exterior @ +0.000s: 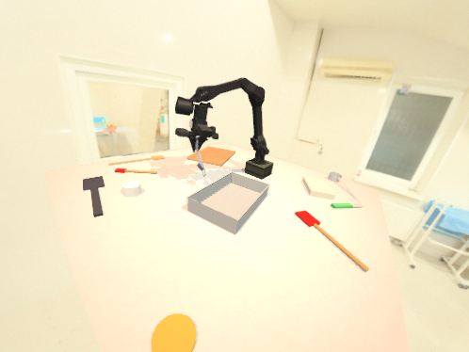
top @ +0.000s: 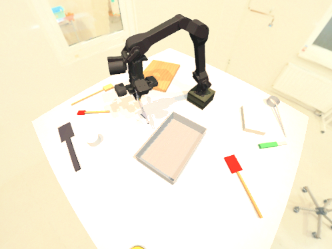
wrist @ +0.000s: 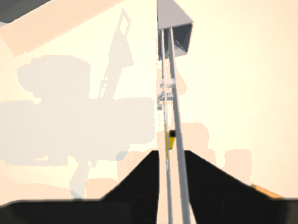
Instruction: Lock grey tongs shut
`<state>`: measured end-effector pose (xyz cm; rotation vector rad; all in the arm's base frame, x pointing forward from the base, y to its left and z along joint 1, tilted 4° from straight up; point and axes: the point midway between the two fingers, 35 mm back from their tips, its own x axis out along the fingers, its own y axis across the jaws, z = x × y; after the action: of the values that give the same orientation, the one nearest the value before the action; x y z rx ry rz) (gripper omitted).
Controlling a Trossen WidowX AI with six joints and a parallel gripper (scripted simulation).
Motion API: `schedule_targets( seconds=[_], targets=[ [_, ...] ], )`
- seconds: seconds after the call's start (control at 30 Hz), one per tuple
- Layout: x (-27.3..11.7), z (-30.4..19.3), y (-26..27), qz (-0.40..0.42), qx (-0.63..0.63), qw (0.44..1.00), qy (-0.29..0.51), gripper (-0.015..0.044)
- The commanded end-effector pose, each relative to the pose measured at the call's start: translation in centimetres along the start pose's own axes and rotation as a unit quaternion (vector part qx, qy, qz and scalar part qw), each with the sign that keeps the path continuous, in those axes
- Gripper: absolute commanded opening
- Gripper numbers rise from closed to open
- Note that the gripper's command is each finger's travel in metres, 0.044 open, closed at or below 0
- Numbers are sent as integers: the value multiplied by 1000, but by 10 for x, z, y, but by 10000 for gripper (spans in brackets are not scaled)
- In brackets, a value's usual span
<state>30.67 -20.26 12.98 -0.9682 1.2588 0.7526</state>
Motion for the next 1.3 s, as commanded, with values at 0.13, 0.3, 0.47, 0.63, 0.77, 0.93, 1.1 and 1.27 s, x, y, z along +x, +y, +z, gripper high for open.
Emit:
schedule_targets(
  seconds=[0.13, 0.3, 0.47, 0.63, 0.77, 0.93, 1.1, 1.27],
  targets=[
    [3, -46, 11, 21, 26, 999, 5, -150],
    [7, -74, 23, 38, 43, 998, 4, -150],
    [9, -87, 30, 47, 51, 998, 3, -150],
    [9, -102, 35, 47, 63, 997, 5, -150],
    [8, -125, 45, 49, 81, 995, 8, -150],
    [6, -153, 60, 50, 104, 993, 11, -150],
    [4, -180, 76, 47, 127, 991, 17, -150],
    [2, -206, 95, 48, 152, 987, 20, -150]
  ],
)
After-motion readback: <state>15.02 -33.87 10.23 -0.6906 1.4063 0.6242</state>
